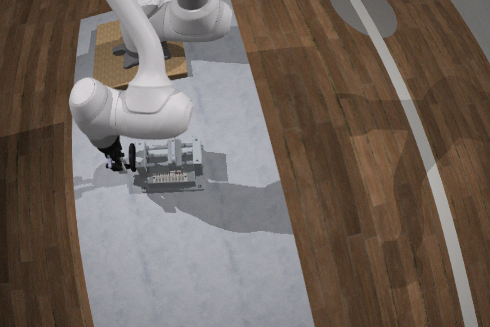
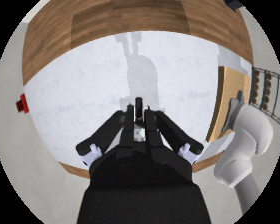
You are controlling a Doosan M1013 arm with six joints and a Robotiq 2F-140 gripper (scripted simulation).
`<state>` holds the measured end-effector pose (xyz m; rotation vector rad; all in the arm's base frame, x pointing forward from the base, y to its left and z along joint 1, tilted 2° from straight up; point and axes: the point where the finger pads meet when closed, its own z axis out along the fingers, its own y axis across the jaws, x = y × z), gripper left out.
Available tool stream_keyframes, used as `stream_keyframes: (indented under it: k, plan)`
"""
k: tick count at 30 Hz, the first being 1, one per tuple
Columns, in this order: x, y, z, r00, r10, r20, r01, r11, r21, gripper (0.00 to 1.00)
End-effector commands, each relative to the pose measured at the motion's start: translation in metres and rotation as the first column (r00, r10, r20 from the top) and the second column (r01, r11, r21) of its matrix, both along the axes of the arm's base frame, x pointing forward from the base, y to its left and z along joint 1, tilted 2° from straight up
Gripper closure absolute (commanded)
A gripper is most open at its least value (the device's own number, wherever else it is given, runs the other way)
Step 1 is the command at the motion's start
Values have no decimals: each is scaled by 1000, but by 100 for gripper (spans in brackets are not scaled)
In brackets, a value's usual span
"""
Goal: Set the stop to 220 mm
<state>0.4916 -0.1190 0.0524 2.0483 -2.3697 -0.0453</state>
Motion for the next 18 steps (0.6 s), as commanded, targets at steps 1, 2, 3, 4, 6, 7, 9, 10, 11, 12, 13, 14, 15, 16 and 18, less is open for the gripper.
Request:
stream_keyframes:
  k: [1,2,3,4,6,7,9,10,11,12,13,14,15,16,18]
  plan:
    - [0,0,-9,1000,0,0,0,1000,0,96]
    - [-1,0,-11,1000,0,0,0,1000,0,96]
    - [-2,0,-13,1000,0,0,0,1000,0,96]
    - [-2,1,-15,1000,0,0,0,1000,0,96]
    - [-2,1,-15,1000,0,0,0,1000,0,96]
    - [-4,1,-17,1000,0,0,0,1000,0,96]
    - [-6,1,-22,1000,0,0,0,1000,0,96]
    - [-8,1,-24,1000,0,0,0,1000,0,96]
    - [-10,2,-25,1000,0,0,0,1000,0,96]
    - [-11,2,-27,1000,0,0,0,1000,0,96]
    - [-13,2,-28,1000,0,0,0,1000,0,96]
    - [-15,3,-30,1000,0,0,0,1000,0,96]
    - [-17,3,-31,1000,0,0,0,1000,0,96]
    - [-19,3,-31,1000,0,0,0,1000,0,96]
    - [-24,4,-33,1000,0,0,0,1000,0,96]
